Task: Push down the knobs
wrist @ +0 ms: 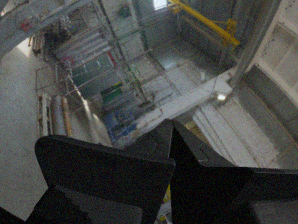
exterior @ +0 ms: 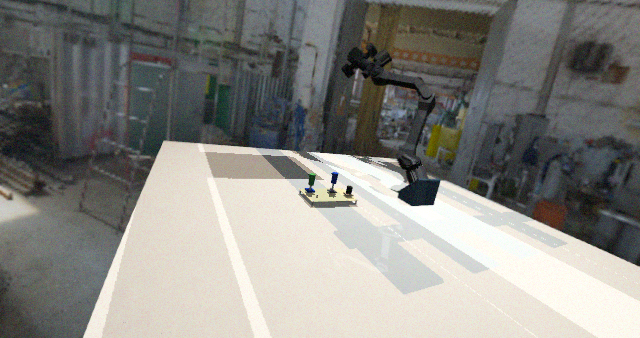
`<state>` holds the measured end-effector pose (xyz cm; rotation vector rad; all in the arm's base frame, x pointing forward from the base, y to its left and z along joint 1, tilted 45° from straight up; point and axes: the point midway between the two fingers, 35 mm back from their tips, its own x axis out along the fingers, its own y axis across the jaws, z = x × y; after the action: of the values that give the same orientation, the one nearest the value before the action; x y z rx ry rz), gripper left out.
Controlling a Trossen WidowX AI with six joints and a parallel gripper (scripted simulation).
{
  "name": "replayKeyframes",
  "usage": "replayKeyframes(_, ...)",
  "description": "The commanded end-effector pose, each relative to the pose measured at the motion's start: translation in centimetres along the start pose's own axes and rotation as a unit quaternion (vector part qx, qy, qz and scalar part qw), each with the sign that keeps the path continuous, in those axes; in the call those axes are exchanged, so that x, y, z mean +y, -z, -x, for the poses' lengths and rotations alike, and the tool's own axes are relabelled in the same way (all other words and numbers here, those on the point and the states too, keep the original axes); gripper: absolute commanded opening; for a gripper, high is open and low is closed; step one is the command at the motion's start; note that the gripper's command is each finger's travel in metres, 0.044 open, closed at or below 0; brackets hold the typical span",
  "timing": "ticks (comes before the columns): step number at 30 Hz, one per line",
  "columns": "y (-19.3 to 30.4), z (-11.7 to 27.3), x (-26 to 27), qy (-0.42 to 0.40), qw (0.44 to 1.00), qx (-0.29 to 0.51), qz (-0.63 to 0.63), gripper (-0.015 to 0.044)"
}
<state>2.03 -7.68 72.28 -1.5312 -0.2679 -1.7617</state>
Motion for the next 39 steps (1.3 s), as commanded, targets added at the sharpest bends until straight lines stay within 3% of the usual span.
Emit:
replayKeyframes(1,-0.5,-0.1,3.6,-0.048,0.998,-0.005,-0.036,0.0000)
replayKeyframes(20,-5.5,1.5,14.6,-0.208,0.954,-0.037,-0.212,0.0000)
replayKeyframes(39,-12.9,9.3,26.5,-0.426,0.843,-0.023,-0.329,0.0000)
